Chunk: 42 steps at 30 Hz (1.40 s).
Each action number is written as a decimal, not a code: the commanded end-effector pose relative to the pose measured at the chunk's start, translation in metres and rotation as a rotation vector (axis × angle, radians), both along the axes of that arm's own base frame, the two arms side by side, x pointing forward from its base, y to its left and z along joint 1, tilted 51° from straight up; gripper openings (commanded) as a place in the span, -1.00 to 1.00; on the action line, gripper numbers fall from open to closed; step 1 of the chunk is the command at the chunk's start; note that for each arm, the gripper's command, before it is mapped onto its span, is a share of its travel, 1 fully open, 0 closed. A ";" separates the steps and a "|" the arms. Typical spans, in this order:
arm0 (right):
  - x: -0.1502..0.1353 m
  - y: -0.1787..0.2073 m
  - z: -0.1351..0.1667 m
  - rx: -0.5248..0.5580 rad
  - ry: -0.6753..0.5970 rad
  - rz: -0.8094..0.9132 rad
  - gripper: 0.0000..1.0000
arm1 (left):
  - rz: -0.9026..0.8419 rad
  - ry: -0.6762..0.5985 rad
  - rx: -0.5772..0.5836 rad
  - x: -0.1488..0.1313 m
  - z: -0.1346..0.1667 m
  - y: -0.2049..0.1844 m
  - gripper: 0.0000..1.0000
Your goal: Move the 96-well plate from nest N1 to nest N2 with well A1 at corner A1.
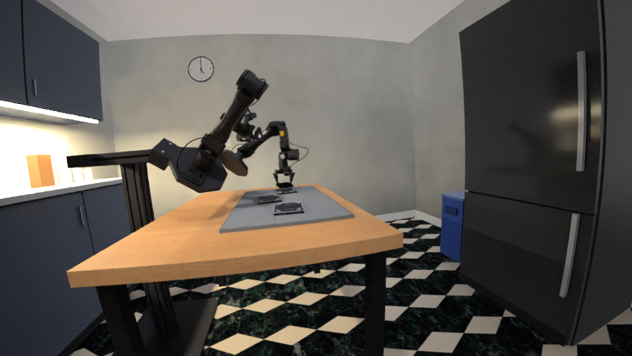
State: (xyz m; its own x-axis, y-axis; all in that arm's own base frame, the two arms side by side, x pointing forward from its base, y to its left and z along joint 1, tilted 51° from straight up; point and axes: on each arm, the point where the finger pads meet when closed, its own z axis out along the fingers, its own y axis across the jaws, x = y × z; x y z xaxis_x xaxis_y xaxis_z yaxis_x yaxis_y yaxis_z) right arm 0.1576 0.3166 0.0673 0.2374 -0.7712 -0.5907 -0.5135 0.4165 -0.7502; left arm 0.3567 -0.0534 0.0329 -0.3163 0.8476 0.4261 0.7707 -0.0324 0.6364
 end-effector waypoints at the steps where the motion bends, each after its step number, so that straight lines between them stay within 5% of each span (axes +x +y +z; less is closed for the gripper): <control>1: -0.005 -0.002 -0.006 -0.014 -0.002 0.020 1.00 | -0.028 0.006 -0.004 -0.003 -0.003 -0.007 0.60; 42: -0.003 0.000 -0.003 -0.007 -0.002 0.013 1.00 | -0.057 0.040 -0.001 -0.002 -0.019 -0.006 0.60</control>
State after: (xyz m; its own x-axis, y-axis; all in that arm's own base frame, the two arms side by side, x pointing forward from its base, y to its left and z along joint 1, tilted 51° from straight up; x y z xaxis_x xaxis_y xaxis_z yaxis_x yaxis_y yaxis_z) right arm 0.1577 0.3174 0.0685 0.2378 -0.7660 -0.5973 -0.5131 0.4230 -0.7468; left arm 0.3612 -0.0561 0.0216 -0.2832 0.8587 0.4271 0.7764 -0.0561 0.6277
